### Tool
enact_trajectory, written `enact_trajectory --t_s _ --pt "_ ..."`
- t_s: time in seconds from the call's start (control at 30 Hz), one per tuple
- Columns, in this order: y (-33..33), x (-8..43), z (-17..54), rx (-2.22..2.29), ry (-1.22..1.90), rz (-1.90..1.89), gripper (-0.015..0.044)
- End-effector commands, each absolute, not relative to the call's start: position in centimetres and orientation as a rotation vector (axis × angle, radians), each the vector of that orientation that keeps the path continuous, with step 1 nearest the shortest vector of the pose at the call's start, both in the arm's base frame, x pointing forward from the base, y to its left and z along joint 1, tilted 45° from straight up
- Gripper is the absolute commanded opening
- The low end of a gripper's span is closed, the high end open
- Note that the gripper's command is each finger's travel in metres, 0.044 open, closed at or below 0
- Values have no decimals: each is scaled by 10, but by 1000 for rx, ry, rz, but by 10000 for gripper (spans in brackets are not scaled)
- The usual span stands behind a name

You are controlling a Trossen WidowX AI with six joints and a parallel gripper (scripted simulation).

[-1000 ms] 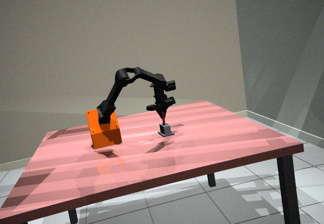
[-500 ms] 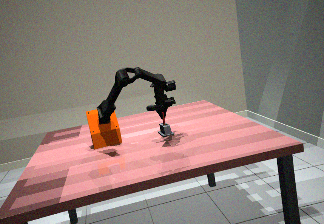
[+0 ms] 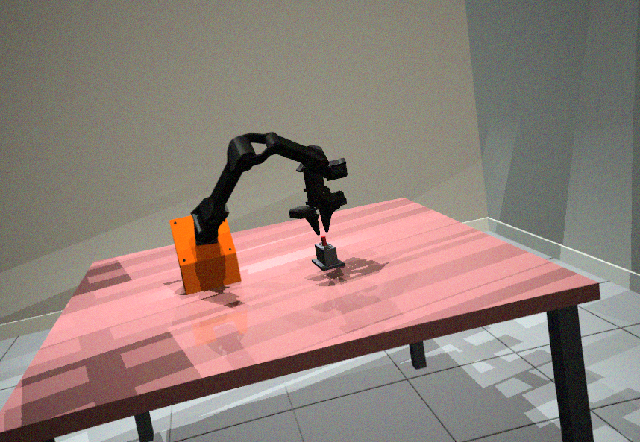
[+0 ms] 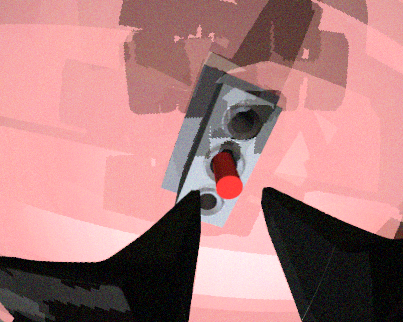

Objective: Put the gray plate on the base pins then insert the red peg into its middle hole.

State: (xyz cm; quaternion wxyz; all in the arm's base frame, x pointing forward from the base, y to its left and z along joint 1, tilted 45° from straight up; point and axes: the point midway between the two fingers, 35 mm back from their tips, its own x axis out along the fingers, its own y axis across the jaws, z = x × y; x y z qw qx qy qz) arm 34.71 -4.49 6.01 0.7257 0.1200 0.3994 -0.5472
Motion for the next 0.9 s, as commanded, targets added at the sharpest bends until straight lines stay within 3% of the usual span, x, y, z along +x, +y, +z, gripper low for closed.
enact_trajectory --t_s 0.0,0.87 --pt "-43 347 62 260 876 -1204 150" --pt "-32 343 69 260 876 -1203 150"
